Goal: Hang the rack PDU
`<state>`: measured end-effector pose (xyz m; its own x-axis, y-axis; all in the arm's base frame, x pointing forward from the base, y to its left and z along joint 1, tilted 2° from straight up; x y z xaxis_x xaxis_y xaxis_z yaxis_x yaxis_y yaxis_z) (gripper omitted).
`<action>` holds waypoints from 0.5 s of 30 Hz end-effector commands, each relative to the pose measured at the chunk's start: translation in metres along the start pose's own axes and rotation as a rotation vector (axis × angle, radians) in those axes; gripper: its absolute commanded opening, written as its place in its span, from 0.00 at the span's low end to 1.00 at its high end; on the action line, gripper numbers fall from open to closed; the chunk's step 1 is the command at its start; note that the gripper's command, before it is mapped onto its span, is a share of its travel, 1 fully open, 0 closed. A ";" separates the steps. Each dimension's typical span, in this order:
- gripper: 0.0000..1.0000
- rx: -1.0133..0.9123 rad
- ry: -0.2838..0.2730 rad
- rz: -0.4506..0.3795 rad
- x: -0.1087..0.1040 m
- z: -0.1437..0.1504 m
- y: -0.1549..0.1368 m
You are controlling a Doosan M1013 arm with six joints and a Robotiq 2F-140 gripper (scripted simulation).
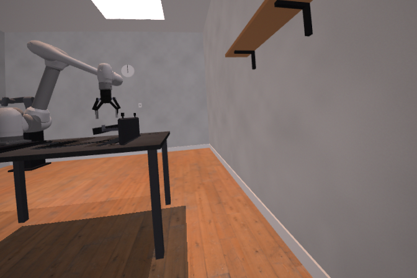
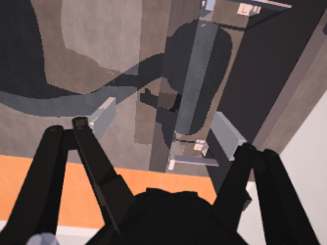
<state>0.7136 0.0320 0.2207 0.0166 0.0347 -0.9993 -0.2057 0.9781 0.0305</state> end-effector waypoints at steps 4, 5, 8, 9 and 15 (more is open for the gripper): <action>1.00 0.000 0.000 0.000 0.000 -0.019 0.003; 1.00 0.000 0.000 0.000 0.000 -0.023 0.003; 1.00 0.000 0.000 0.000 0.000 -0.037 0.005; 1.00 0.000 0.000 0.000 0.000 -0.042 0.006; 1.00 0.000 0.000 0.000 0.000 -0.061 0.009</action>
<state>0.6599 0.0284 0.2196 0.0165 0.0347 -0.9993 -0.2056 0.9781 0.0306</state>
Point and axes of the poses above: the point where the finger pads meet when closed, its own x axis out along the fingers, its own z axis across the jaws, y = z × x, the point moved 5 cm from there along -x, back along the fingers, and after that the axes turned 8 degrees about -x, right-handed, at the moved point
